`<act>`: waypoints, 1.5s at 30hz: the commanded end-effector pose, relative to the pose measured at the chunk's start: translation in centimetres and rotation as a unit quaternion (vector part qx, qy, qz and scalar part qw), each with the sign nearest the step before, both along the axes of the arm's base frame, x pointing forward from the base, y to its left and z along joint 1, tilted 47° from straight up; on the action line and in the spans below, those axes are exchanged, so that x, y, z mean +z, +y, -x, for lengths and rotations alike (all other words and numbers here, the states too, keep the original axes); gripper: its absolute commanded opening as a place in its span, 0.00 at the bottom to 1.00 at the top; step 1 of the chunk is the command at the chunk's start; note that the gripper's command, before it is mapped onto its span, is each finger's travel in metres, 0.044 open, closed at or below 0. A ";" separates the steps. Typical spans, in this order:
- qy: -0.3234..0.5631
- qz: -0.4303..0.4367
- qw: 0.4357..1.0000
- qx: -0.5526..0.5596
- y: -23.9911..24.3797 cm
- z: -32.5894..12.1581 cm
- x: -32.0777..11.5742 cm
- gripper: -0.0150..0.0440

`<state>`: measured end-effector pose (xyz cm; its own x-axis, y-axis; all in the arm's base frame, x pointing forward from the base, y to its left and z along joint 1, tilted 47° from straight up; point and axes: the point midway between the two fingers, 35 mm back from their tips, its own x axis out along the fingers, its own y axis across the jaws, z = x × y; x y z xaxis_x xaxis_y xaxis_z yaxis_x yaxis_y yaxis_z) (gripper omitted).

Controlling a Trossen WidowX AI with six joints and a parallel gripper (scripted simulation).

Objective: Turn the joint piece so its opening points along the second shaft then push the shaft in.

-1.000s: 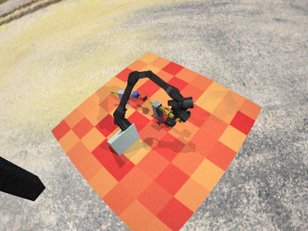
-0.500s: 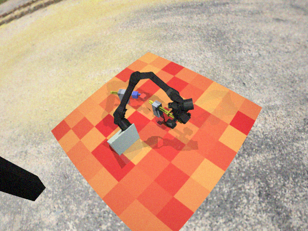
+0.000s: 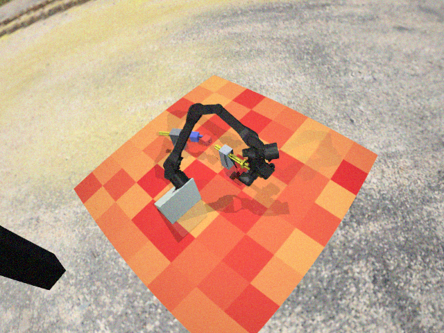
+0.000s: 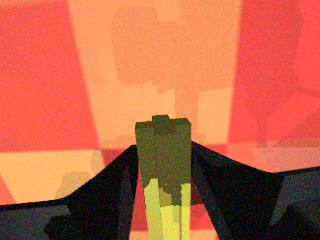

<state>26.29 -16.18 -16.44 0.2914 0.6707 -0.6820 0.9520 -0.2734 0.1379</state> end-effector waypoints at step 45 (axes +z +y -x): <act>0.000 -0.001 1.000 0.000 0.0 0.0 0.0 0.37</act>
<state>26.34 -16.20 -16.44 0.2948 0.6704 -0.6809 0.9509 -0.2760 0.1400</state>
